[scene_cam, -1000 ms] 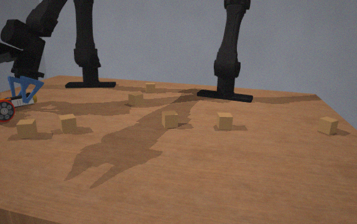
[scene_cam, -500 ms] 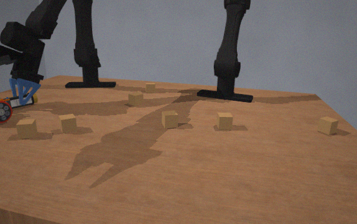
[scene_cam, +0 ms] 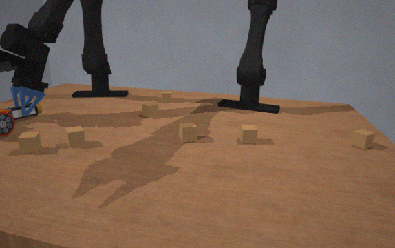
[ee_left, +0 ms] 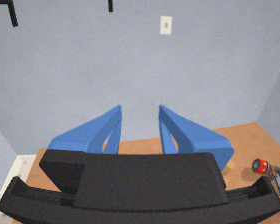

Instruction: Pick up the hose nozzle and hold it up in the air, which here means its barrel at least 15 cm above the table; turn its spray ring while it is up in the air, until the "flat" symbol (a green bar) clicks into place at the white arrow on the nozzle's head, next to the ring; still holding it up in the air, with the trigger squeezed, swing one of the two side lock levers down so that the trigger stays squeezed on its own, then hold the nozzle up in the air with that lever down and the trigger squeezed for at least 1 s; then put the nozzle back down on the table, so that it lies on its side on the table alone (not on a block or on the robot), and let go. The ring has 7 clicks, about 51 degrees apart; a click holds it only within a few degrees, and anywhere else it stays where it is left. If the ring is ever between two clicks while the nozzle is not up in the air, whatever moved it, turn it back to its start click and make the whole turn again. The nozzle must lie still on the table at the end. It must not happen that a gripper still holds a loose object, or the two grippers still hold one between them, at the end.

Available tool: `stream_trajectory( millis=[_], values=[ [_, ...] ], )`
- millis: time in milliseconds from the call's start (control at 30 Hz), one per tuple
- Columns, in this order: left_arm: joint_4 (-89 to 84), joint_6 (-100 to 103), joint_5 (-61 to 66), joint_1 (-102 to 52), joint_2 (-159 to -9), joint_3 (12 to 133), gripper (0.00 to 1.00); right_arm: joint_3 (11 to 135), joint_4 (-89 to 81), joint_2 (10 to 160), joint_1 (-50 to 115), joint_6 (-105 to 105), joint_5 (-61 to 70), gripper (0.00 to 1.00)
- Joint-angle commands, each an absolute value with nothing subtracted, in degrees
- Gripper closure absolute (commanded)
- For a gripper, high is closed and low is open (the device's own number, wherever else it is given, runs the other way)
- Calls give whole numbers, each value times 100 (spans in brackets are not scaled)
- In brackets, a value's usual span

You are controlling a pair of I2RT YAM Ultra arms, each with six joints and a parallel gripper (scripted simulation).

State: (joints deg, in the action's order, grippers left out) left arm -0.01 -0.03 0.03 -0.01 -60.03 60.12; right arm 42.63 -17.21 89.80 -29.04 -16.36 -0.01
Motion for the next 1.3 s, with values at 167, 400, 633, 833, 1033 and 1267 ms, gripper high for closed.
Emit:
stream_trajectory(
  millis=[167, 400, 633, 833, 1033, 1267],
  values=[
    [67, 31, -28, 27, -5886, 5909, 63, 4558, -1851, 8662, -2913, -1589, -26, 64],
    [67, 31, -28, 27, -5886, 5909, 63, 4552, -1862, 8422, -2995, -1572, 25, 64],
    [67, 31, -28, 27, -5886, 5909, 63, 4572, -1865, 8367, -2940, -1627, 35, 64],
    [67, 31, -28, 27, -5886, 5909, 63, 4573, -1866, 8368, -2954, -1628, 25, 64],
    [67, 31, -28, 27, -5886, 5909, 63, 4575, -1864, 8372, -2966, -1625, 25, 64],
    [67, 31, -27, 27, -5886, 5909, 63, 4576, -1864, 8374, -2971, -1624, 24, 64]
  ],
)
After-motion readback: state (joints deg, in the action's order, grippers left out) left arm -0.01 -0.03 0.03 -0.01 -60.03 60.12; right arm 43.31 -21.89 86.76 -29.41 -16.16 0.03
